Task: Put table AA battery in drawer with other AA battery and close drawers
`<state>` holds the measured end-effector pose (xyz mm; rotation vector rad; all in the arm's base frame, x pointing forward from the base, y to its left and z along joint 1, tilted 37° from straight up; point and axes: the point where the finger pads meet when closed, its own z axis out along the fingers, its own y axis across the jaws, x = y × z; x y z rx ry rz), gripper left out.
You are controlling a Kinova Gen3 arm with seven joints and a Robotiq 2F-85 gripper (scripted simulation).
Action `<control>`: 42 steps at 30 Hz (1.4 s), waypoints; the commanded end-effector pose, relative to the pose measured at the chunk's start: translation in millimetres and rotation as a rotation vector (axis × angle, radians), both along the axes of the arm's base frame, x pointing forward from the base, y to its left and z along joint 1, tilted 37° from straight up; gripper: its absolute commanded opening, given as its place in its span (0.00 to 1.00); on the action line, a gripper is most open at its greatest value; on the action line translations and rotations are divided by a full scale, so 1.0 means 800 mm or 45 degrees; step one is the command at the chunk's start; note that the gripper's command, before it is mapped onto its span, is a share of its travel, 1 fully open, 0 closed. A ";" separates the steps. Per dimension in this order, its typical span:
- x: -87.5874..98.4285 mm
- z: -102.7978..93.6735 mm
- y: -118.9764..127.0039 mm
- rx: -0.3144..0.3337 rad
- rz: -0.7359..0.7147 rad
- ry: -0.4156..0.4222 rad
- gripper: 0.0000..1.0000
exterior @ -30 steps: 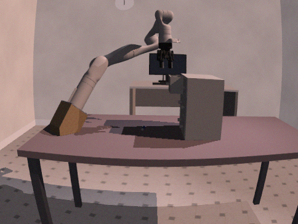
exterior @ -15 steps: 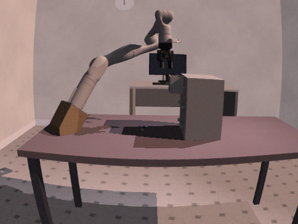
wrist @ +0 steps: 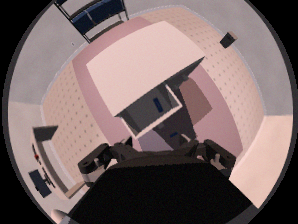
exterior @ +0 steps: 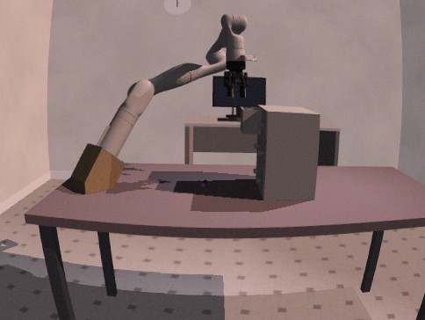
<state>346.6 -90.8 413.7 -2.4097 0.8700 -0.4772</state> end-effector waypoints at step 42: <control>-0.016 0.005 -0.003 -0.029 0.058 -0.025 1.00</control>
